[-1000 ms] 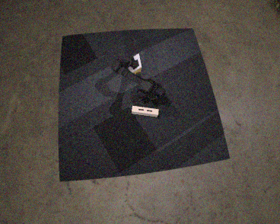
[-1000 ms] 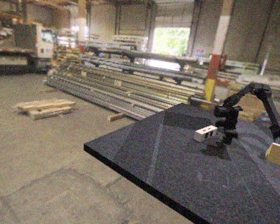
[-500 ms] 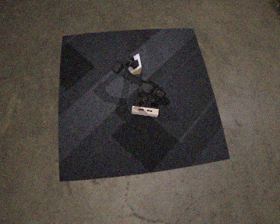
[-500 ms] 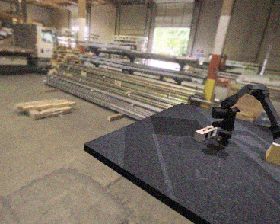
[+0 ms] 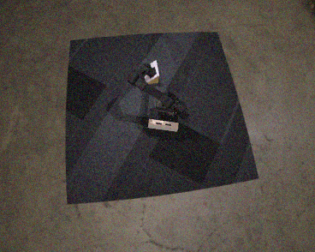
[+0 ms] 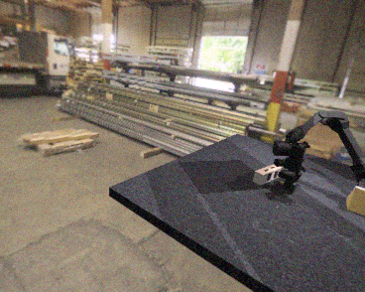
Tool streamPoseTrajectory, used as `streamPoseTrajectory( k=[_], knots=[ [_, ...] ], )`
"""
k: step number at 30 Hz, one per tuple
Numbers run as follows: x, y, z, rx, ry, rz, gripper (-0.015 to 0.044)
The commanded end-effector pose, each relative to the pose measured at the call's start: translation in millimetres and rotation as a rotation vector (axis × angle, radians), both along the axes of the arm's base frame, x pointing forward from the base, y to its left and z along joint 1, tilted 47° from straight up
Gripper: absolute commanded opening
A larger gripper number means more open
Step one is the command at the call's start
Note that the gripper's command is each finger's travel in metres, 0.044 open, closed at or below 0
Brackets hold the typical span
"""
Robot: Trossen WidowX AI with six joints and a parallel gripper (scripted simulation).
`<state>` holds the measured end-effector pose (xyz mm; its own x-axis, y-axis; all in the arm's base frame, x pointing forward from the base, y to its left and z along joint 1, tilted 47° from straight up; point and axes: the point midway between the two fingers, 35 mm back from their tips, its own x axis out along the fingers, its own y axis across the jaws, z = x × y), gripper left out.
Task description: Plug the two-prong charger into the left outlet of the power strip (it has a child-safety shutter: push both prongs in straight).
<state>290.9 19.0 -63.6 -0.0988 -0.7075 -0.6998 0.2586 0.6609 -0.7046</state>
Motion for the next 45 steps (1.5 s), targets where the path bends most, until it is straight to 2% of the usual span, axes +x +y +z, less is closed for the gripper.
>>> streamPoseTrajectory(
  k=[1,45],
  knots=[
    [6,0,0,0.004,-0.018,-0.015,0.0000],
    [50,-12,8,0.000,-0.058,-0.053,0.0000]
  ],
)
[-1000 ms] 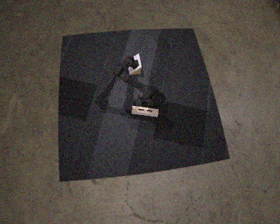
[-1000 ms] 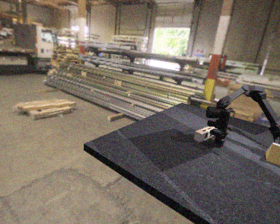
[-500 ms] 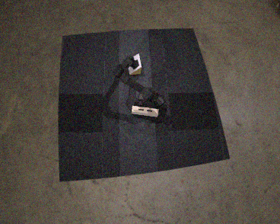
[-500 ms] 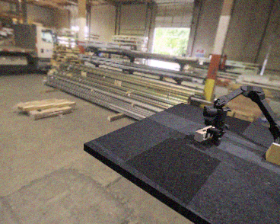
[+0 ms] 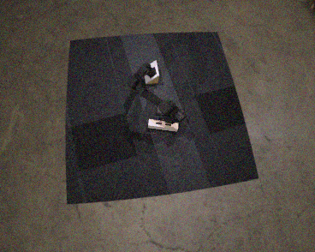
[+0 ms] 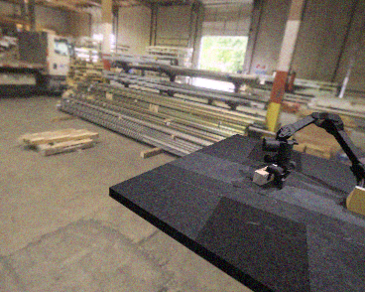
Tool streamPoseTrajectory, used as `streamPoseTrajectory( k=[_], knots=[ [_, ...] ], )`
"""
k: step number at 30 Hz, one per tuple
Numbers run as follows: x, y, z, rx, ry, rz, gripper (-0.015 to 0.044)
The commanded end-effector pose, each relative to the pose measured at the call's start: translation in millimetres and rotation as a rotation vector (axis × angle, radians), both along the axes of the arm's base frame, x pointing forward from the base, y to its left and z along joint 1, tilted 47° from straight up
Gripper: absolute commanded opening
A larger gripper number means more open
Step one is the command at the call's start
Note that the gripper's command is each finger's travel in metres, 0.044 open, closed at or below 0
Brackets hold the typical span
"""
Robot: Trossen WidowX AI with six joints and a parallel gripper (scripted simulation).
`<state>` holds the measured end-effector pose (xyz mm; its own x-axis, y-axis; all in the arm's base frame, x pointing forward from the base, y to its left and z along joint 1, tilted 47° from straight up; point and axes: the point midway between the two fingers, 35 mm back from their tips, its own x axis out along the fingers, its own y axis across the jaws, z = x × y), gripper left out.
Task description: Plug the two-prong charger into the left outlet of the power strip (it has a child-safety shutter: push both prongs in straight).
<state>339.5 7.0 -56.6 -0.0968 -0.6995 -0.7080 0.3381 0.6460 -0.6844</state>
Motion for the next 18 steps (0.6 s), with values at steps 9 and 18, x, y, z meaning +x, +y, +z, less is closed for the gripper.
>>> streamPoseTrajectory(
  k=[9,18],
  knots=[
    [2.4,-0.6,1.0,-0.003,0.002,0.005,0.0000],
    [4.5,-1.4,1.8,-0.003,0.002,0.005,0.0000]
  ],
)
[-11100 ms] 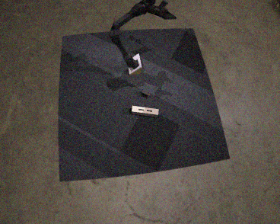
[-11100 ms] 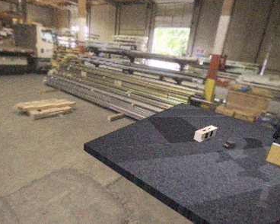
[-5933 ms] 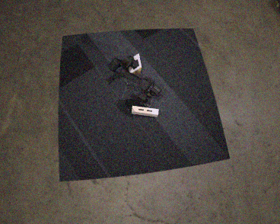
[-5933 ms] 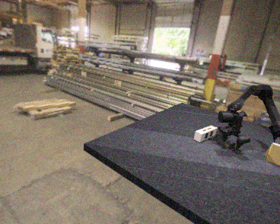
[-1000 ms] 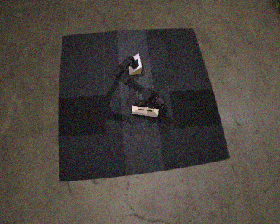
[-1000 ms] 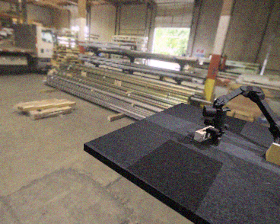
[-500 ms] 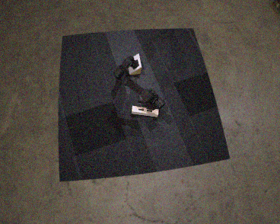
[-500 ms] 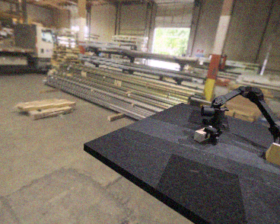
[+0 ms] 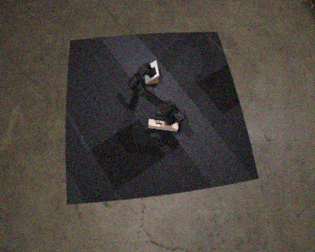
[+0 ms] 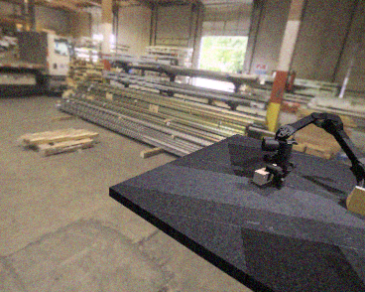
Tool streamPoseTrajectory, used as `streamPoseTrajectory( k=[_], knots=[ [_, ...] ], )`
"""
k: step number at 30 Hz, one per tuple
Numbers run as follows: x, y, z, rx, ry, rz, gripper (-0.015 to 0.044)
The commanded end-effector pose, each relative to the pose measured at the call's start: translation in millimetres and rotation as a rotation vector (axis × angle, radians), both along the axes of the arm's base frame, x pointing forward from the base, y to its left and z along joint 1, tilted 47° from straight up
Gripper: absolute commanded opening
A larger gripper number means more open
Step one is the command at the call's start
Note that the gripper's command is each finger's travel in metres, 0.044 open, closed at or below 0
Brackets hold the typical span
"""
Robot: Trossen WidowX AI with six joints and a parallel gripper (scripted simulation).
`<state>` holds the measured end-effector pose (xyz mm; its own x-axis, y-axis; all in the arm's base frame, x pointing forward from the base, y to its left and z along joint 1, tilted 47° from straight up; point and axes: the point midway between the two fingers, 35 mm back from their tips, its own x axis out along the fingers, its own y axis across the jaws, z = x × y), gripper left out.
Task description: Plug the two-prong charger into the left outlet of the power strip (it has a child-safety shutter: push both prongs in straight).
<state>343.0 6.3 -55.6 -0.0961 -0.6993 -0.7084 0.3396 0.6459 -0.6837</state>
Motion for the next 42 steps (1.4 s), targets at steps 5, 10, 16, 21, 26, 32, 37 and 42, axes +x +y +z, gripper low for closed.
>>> streamPoseTrajectory(
  k=[5,10,16,21,26,32,37,42],
  knots=[
    [2.2,-1.0,1.2,-0.003,0.004,0.005,0.0000],
    [3.3,-1.3,1.5,-0.003,0.004,0.005,0.0000],
    [4.6,-1.6,1.8,-0.004,0.004,0.005,0.0000],
    [5.6,-1.9,2.1,-0.004,0.004,0.005,0.0000],
    [6.0,-2.0,2.2,-0.004,0.004,0.005,0.0000],
    [6.7,-2.2,2.3,-0.004,0.004,0.005,0.0000],
    [8.1,-2.7,2.7,-0.004,0.004,0.005,0.0000],
    [9.8,-3.1,3.1,-0.004,0.004,0.005,0.0000]
  ],
)
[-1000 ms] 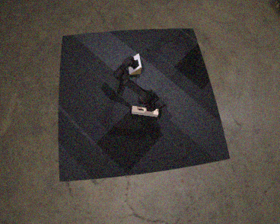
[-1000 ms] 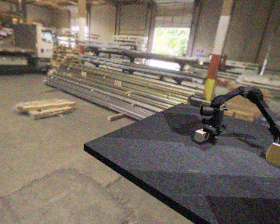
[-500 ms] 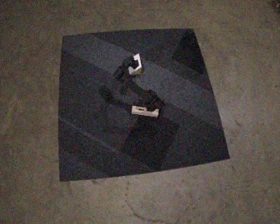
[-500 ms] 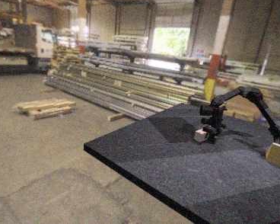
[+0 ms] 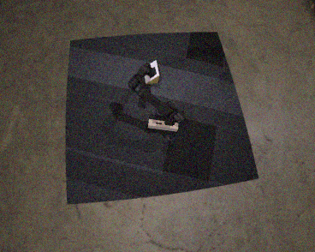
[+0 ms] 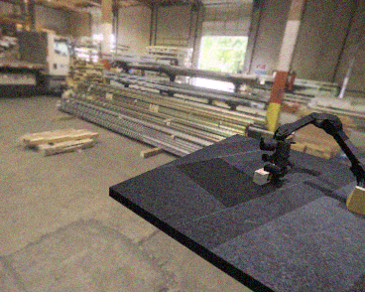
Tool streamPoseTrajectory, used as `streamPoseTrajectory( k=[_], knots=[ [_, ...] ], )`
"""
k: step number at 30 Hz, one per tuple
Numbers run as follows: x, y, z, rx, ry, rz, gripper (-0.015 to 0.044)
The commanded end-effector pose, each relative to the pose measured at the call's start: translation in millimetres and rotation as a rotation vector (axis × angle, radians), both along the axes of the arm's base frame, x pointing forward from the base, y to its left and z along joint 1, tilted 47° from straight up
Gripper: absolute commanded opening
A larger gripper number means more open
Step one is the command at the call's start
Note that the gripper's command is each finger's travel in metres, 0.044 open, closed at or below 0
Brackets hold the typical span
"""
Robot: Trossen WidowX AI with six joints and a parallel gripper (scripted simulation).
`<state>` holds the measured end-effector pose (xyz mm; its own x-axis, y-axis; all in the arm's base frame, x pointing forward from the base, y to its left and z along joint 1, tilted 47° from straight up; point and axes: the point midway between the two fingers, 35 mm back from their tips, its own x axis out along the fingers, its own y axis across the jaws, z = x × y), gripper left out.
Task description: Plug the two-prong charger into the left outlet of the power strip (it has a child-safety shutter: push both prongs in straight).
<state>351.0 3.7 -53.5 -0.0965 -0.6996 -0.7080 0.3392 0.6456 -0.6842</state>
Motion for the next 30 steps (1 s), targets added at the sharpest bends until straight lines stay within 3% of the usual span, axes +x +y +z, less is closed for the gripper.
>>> streamPoseTrajectory(
  k=[1,30],
  knots=[
    [2.0,-0.6,1.0,-0.003,0.003,0.005,0.0000],
    [10.1,-2.5,3.2,-0.003,0.003,0.005,0.0000]
  ],
)
